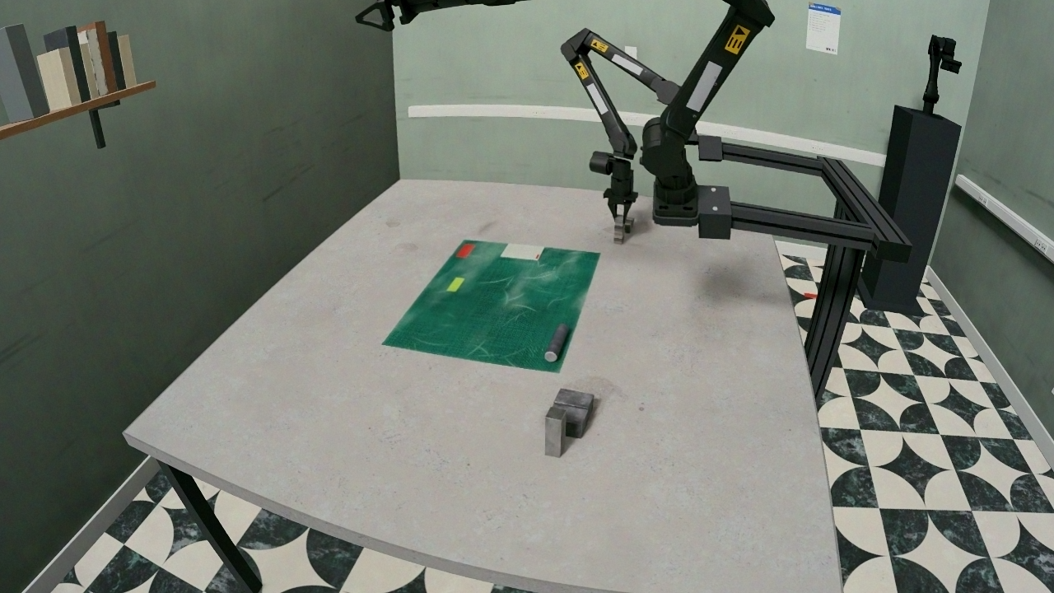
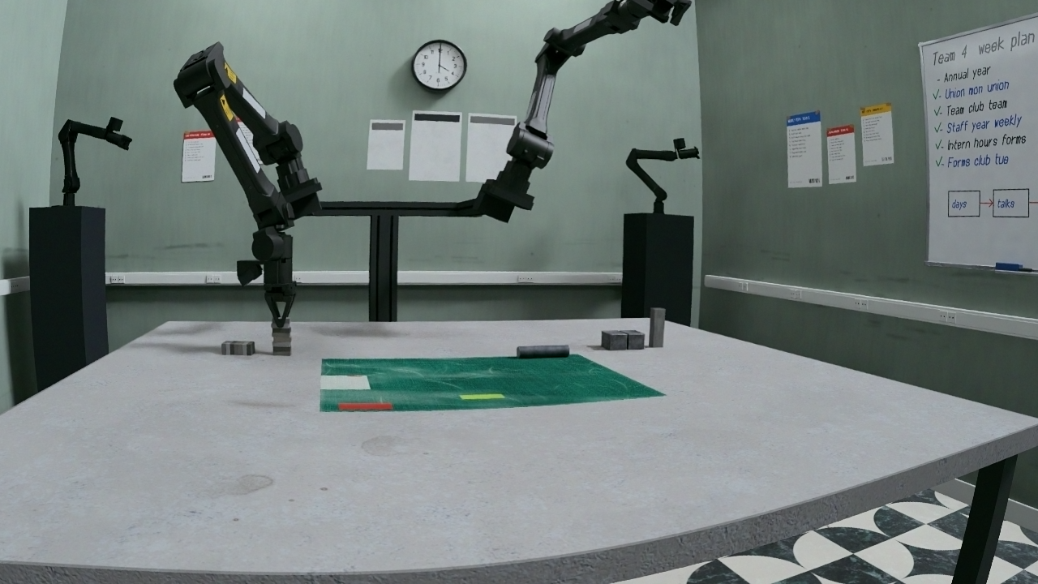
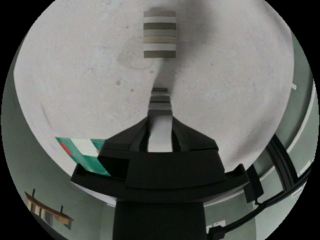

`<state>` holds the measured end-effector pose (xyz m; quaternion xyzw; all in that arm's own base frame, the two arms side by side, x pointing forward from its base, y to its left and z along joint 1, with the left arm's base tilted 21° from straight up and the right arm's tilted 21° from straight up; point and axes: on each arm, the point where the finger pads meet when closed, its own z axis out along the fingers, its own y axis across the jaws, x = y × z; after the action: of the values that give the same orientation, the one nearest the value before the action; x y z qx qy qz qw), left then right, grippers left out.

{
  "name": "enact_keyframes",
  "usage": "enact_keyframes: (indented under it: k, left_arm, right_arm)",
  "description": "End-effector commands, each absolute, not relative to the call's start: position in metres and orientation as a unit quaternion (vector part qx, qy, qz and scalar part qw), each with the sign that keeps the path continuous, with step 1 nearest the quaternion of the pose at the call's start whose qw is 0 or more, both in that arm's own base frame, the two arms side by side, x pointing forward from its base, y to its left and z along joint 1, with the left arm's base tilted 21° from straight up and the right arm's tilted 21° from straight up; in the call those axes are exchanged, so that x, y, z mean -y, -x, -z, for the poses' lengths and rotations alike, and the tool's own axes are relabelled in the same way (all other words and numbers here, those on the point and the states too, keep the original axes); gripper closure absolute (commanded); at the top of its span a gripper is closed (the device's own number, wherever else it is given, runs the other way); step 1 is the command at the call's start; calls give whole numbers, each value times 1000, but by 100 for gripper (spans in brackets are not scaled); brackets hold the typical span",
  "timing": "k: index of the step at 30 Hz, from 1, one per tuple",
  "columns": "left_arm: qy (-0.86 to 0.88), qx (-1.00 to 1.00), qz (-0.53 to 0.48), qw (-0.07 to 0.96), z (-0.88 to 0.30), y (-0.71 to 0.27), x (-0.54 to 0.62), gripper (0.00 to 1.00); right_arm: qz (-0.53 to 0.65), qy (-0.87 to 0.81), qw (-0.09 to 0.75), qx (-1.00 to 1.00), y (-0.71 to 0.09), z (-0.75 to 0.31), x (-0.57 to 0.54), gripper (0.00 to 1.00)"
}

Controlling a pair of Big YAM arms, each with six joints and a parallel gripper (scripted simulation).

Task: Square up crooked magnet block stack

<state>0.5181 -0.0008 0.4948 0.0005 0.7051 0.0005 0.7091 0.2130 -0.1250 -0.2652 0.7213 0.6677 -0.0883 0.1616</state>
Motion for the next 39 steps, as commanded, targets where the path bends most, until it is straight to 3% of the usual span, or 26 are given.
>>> enact_keyframes:
  k: [1, 19, 20, 39]
  left_arm:
    - [-10, -685, 1, 728, -519, -515, 10, 0]
    - [-10, -685, 1, 728, -519, -515, 10, 0]
    - [-10, -685, 1, 728, -519, -515, 10, 0]
    - [-10, -685, 1, 728, -519, -515, 10, 0]
  right_arm:
    - [89, -718, 160, -671, -210, 265, 120, 72]
    - [89, -718, 160, -671, -210, 265, 120, 72]
    - [89, -718, 160, -671, -210, 265, 120, 40]
    - [94, -720, 152, -670, -198, 251, 115, 40]
